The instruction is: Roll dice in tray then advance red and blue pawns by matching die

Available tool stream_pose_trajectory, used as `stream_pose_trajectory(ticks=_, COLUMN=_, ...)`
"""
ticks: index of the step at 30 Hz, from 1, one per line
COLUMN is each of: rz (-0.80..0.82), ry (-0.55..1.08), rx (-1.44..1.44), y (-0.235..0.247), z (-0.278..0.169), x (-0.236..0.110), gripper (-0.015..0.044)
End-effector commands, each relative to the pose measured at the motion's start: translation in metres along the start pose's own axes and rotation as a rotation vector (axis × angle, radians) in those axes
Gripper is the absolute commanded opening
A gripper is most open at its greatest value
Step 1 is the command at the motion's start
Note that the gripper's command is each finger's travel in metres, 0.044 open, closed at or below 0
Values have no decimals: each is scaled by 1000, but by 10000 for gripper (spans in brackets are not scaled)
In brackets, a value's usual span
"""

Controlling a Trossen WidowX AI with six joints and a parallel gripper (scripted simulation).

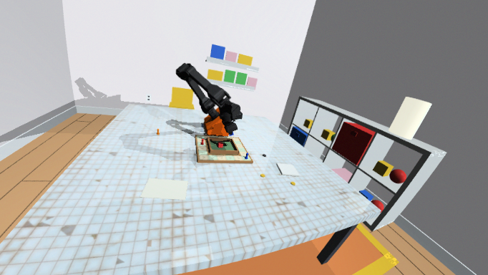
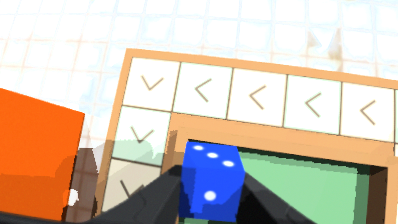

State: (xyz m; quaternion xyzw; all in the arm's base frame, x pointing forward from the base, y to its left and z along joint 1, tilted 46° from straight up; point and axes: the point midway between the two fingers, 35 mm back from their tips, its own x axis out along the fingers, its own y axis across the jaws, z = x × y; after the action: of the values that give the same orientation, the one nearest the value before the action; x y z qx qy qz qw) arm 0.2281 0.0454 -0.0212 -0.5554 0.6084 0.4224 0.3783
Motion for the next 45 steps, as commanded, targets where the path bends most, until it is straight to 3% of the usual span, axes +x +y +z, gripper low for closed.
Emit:
stream_pose_trajectory(ticks=1, rz=-14, ry=-162, rx=-17, y=0, z=1, x=0, gripper=0)
stream_pose_trajectory(ticks=10, rz=-105, ry=-413, rx=-54, y=1, z=-1, x=1, gripper=0)
stream_pose_trajectory(ticks=14, rz=-108, ry=-418, rx=-55, y=0, z=-1, x=-2, gripper=0)
stream_pose_trajectory(ticks=19, rz=-108, ry=-418, rx=-54, y=-7, z=-8, x=-47, gripper=0)
stream_pose_trajectory(ticks=28, rz=-108, ry=-418, rx=-55, y=-6, z=-9, x=-47, gripper=0)
stream_pose_trajectory(ticks=37, rz=-112, ry=-418, rx=-54, y=-73, z=-10, x=-57, gripper=0)
stream_pose_trajectory(ticks=45, rz=-108, ry=-418, rx=-54, y=-7, z=-9, x=-48, gripper=0)
